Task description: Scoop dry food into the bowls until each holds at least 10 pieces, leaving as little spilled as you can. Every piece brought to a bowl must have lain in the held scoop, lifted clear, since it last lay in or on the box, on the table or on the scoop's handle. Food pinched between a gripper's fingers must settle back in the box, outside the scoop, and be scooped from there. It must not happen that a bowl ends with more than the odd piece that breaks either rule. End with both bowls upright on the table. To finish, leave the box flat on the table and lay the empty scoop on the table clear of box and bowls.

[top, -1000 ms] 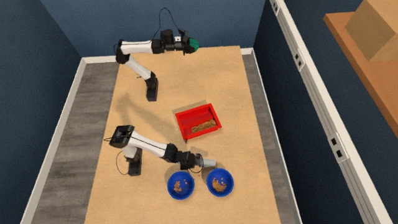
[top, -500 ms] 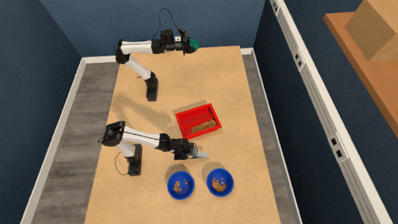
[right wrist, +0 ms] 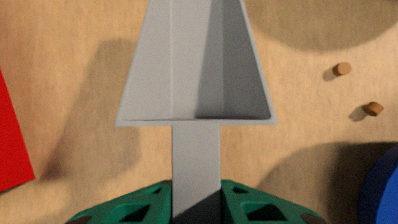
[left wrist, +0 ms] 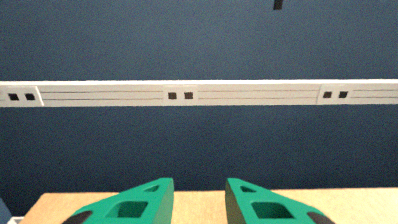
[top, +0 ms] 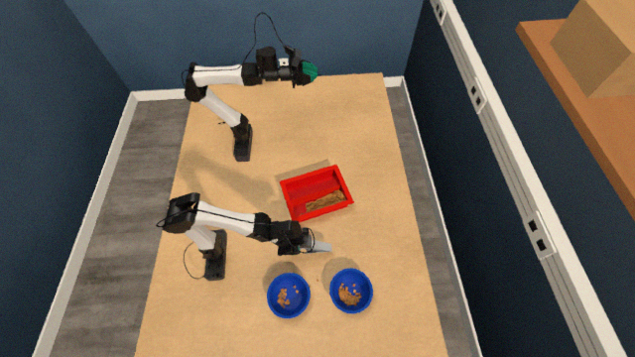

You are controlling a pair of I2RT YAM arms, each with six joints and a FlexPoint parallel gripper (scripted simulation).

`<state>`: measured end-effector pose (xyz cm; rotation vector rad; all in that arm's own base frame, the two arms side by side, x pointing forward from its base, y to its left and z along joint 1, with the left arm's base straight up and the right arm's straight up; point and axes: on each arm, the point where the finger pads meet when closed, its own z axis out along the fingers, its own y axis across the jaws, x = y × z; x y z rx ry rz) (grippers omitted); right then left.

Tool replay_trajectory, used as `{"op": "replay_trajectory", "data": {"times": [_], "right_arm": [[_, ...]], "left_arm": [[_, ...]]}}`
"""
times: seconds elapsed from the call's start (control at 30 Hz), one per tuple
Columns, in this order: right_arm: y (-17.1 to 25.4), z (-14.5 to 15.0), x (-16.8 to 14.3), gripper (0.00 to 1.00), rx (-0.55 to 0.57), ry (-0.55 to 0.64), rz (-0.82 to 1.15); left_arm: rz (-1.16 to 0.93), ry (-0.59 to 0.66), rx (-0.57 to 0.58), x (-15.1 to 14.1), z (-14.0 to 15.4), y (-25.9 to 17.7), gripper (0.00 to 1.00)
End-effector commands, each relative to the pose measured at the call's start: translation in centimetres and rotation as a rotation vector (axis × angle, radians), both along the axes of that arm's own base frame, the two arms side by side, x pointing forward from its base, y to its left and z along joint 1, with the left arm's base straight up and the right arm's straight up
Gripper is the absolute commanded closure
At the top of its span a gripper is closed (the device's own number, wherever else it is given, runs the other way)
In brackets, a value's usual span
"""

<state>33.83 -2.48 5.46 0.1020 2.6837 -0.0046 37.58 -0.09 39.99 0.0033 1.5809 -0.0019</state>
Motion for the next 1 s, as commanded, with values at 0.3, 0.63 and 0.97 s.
{"op": "replay_trajectory", "data": {"times": [0.3,0.63,0.97], "right_arm": [[-0.4,-0.4,0.6,1.0,-0.001,-0.026,-0.006],[0.3,-2.1,0.4,1.0,0.008,-0.018,0.014],[0.1,-2.9,0.3,1.0,0.009,-0.013,0.009]], "left_arm": [[0.012,-0.015,-0.006,-0.2,0.8,0.3,0.72],[0.012,-0.015,-0.006,-0.2,0.8,0.3,0.72],[0.012,-0.015,-0.006,-0.2,0.8,0.3,0.72]]}}
